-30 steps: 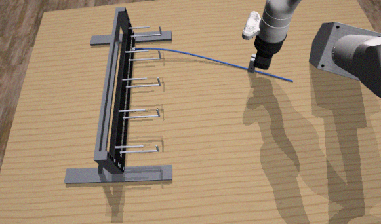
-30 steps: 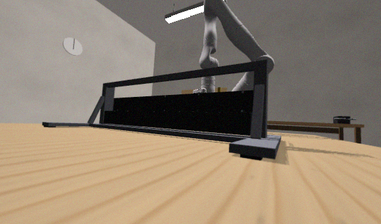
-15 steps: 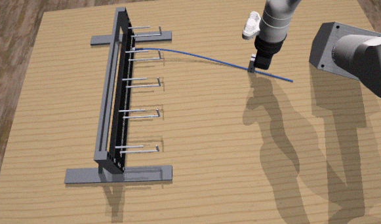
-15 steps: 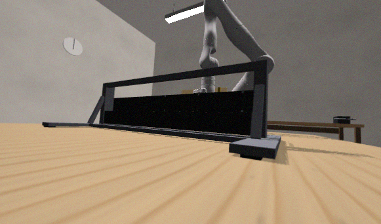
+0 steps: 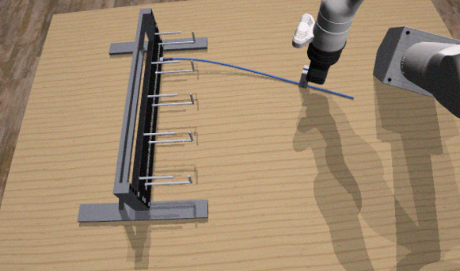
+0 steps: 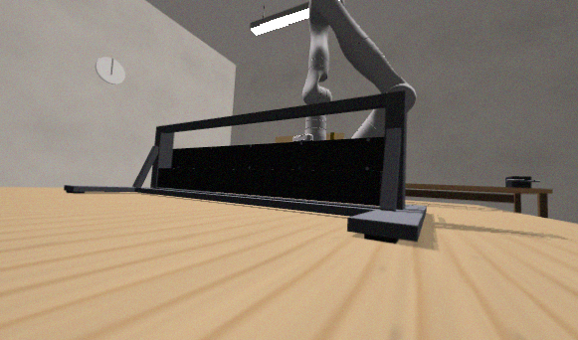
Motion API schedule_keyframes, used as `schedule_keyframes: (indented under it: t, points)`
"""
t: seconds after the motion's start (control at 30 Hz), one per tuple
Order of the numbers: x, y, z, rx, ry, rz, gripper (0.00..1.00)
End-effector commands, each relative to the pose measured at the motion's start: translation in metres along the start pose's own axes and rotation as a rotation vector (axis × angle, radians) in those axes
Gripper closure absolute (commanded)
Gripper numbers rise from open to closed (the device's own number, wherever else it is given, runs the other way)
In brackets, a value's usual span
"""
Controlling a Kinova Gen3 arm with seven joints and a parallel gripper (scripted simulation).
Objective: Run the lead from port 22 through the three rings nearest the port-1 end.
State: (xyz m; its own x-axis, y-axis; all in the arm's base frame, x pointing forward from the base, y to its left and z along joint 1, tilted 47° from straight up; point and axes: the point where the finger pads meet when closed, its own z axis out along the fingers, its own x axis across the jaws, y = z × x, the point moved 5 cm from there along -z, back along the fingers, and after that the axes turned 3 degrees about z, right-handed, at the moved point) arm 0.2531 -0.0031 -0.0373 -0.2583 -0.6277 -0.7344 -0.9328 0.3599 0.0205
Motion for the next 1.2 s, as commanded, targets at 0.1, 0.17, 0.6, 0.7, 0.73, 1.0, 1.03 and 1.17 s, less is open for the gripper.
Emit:
schedule_keyframes:
  t: [0.1,0.17,0.6,0.7,0.73,1.0,1.03,1.17]
  points:
    - [0.000,0.000,0.000,0.001,0.001,0.000,1.00]
    - [0.000,0.000,0.000,0.001,0.001,0.000,1.00]
    - [0.000,0.000,-0.003,0.001,0.001,0.000,1.00]
    - [0.000,0.000,-0.005,0.001,0.001,0.000,1.00]
    - [0.000,0.000,-0.005,0.001,0.001,0.000,1.00]
    - [0.000,0.000,-0.011,0.001,0.001,0.000,1.00]
    - [0.000,0.000,-0.012,0.001,0.001,0.000,1.00]
    - [0.000,0.000,-0.017,0.001,0.001,0.000,1.00]
